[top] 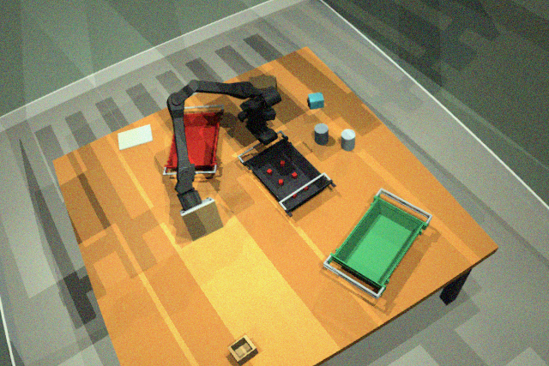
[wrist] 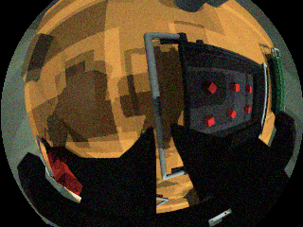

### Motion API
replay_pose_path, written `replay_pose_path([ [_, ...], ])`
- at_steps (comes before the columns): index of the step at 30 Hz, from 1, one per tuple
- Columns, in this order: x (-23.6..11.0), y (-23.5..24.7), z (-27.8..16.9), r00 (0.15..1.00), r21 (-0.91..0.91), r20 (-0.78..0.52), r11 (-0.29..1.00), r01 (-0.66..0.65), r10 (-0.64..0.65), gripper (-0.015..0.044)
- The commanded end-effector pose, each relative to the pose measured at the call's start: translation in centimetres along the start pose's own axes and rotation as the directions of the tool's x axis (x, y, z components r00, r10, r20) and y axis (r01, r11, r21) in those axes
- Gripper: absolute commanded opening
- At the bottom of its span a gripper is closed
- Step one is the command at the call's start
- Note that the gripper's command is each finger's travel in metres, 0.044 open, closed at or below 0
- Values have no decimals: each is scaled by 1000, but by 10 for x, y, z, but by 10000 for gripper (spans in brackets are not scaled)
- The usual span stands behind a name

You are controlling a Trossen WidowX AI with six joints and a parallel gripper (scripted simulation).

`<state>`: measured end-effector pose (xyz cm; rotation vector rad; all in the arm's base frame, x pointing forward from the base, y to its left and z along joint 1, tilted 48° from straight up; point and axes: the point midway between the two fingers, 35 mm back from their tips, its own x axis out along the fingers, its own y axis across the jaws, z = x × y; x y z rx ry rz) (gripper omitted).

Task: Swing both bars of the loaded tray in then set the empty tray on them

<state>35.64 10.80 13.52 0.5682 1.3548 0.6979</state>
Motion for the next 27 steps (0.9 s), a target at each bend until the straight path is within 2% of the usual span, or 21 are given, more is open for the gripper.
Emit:
replay_pose_path([
  [1,17,0,-2,1000,7,-7,1000,-4,4,83],
  [6,39,1,-3,1000,7,-7,1000,-7,7,83],
  [10,42,1,-3,1000,7,-7,1000,-7,7,83],
  [19,16,-16,-3,1000,7,-7,1000,-5,5,83],
  [27,8,-38,-3,1000,7,-8,1000,-4,4,83],
])
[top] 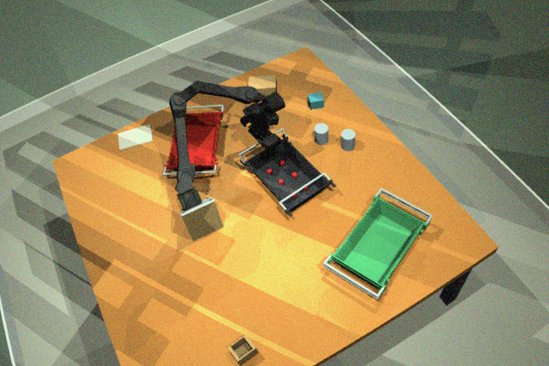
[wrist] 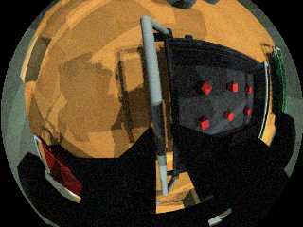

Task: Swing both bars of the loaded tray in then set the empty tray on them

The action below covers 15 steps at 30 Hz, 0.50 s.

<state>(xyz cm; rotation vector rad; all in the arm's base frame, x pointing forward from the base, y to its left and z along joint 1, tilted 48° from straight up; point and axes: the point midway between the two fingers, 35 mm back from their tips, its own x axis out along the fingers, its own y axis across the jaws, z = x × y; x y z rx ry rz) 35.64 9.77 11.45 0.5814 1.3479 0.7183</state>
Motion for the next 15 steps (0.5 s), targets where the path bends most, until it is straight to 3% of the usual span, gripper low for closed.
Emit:
replay_pose_path([
  [1,1,-19,0,1000,11,-8,1000,19,-18,83],
  [11,21,-53,-1,1000,11,-8,1000,19,-19,83],
  [15,10,-52,0,1000,11,-9,1000,20,-20,83],
])
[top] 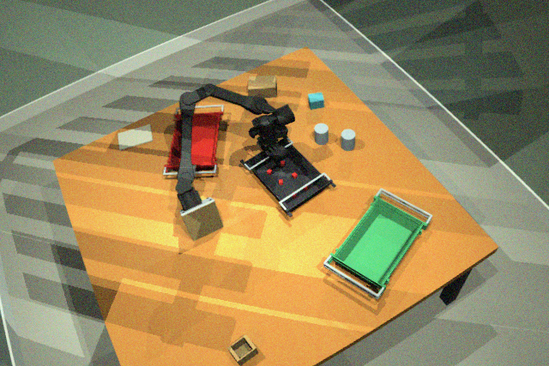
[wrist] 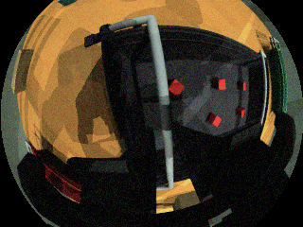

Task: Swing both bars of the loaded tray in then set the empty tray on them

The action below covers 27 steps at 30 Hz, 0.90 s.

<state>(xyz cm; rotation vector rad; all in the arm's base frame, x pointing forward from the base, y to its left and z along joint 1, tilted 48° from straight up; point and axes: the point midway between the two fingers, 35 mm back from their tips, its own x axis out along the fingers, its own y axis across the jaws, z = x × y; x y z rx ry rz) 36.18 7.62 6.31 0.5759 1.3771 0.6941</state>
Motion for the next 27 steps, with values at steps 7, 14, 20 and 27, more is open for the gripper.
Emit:
replay_pose_path([
  [7,-42,4,2,1000,-8,9,1000,-2,2,83],
  [14,-36,1,2,1000,2,8,1000,-1,1,83],
  [20,-36,1,2,1000,2,8,1000,-1,1,83],
  [27,-36,1,2,1000,2,8,1000,-1,1,83],
])
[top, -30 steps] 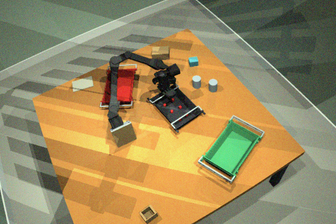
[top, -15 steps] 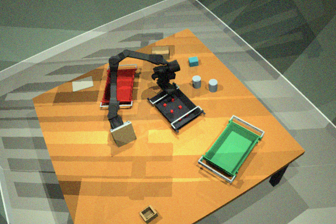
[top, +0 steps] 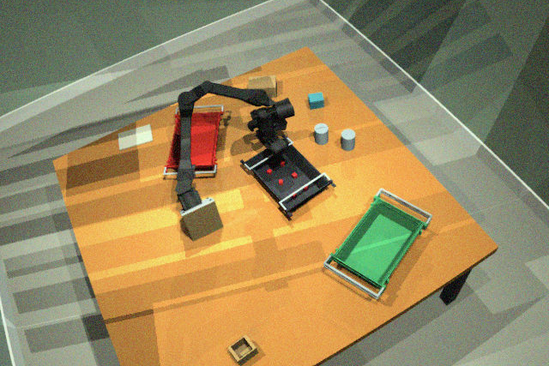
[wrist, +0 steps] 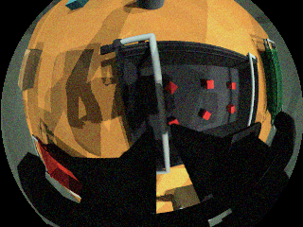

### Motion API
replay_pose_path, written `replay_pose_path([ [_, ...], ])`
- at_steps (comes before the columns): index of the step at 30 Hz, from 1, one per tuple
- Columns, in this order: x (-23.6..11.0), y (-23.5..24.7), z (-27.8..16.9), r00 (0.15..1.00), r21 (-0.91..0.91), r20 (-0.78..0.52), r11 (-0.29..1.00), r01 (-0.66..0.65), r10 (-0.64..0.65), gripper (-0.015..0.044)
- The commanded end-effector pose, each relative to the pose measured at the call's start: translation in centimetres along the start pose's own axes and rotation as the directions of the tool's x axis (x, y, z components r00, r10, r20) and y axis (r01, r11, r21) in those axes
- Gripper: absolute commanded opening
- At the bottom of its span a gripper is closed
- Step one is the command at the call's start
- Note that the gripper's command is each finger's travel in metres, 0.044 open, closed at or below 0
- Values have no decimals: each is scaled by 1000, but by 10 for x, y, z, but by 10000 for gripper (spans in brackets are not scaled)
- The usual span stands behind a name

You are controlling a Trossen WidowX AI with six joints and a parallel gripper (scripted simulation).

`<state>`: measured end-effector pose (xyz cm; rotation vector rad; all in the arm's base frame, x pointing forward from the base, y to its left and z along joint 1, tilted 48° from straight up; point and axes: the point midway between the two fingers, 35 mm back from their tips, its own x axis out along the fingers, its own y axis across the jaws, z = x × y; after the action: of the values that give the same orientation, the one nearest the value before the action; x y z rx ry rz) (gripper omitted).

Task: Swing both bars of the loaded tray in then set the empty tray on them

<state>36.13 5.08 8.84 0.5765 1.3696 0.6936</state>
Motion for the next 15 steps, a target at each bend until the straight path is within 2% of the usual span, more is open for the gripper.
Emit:
replay_pose_path([
  [1,0,0,0,1000,4,1,1000,0,0,83],
  [15,0,0,0,1000,0,0,1000,0,0,83],
])
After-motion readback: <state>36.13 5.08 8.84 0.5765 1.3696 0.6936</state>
